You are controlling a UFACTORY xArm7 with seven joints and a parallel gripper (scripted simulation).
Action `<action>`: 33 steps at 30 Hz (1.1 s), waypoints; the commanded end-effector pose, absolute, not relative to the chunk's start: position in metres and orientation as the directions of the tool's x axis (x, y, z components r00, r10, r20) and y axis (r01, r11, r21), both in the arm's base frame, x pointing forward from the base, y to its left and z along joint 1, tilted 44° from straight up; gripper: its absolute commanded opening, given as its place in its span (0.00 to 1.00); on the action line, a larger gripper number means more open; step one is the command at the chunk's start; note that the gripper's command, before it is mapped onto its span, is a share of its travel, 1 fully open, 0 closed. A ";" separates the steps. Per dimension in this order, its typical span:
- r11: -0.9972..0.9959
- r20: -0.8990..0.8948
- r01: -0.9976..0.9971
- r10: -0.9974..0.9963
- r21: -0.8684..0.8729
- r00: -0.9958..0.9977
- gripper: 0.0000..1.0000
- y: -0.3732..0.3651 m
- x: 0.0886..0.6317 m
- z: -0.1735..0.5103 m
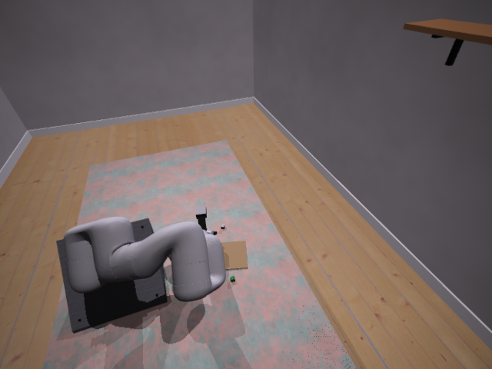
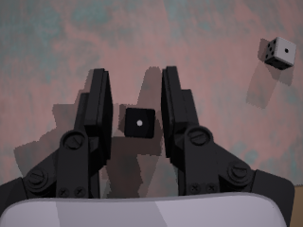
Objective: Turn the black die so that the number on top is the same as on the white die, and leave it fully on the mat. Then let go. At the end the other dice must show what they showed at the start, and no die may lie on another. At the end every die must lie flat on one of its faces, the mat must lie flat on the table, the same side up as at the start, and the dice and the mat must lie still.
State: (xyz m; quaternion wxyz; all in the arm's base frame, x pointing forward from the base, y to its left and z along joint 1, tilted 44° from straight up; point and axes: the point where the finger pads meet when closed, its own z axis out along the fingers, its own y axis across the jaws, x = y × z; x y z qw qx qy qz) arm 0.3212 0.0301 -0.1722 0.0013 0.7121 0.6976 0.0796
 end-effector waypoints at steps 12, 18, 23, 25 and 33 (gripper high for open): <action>-0.025 0.114 0.993 0.993 0.114 0.012 0.31 0.028 0.318 -0.139; -0.025 0.114 0.993 0.993 0.114 0.012 0.31 0.026 0.316 -0.126; -0.025 0.114 0.993 0.993 0.114 0.012 0.31 0.026 0.316 -0.123; -0.025 0.114 0.993 0.993 0.114 0.012 0.31 0.026 0.316 -0.123; -0.025 0.114 0.993 0.993 0.114 0.012 0.31 0.038 0.315 -0.110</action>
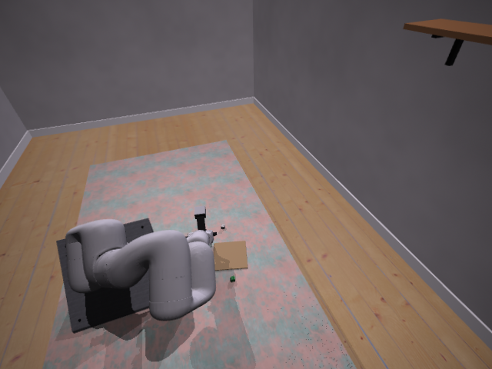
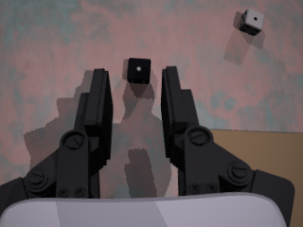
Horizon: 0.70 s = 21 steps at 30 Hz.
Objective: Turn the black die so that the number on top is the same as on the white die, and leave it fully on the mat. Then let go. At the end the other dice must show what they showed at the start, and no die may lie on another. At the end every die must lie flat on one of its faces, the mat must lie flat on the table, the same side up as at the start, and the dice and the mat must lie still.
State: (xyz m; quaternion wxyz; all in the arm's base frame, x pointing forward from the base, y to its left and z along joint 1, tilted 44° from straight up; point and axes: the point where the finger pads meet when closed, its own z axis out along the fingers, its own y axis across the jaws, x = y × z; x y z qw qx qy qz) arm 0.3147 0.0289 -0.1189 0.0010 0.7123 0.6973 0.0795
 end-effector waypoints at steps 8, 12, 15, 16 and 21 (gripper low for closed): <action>-0.025 0.114 0.993 0.993 0.114 0.012 0.31 0.056 0.313 -0.091; -0.025 0.114 0.993 0.993 0.114 0.012 0.31 0.065 0.312 -0.082; -0.025 0.114 0.993 0.993 0.114 0.012 0.31 0.067 0.312 -0.079; -0.025 0.114 0.993 0.993 0.114 0.012 0.31 0.067 0.312 -0.079; -0.025 0.113 0.993 0.994 0.114 0.012 0.31 0.067 0.312 -0.079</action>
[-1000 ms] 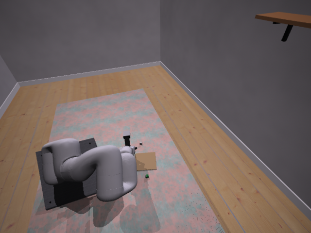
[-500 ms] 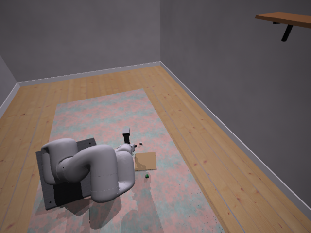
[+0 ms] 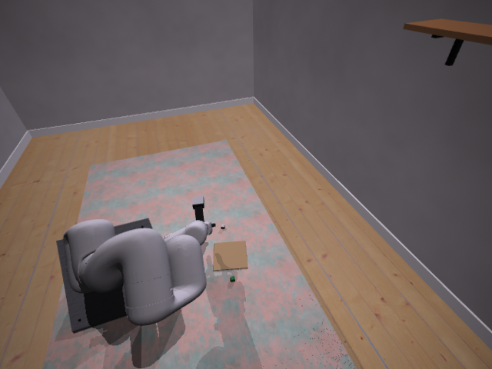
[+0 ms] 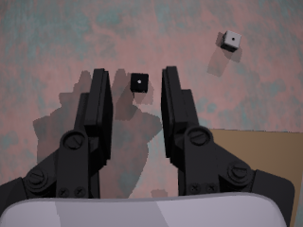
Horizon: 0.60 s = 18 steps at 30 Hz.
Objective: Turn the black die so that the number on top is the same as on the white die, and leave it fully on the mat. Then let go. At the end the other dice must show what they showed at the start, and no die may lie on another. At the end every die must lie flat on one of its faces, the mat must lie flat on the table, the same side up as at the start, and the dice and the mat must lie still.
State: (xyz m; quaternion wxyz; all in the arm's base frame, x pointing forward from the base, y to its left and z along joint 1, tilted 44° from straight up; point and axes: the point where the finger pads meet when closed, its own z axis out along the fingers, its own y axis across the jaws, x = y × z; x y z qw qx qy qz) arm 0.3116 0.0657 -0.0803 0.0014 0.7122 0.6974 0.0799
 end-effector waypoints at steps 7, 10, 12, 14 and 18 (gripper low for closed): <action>-0.024 0.069 0.994 0.997 0.106 0.016 0.31 0.069 0.311 -0.082; -0.023 0.024 0.994 0.999 0.105 0.021 0.31 0.071 0.311 -0.083; -0.024 -0.012 0.994 1.000 0.110 0.026 0.31 0.074 0.312 -0.083; -0.024 -0.057 0.994 0.998 0.109 0.031 0.31 0.077 0.312 -0.084; -0.024 -0.110 0.994 0.993 0.104 0.036 0.31 0.079 0.311 -0.086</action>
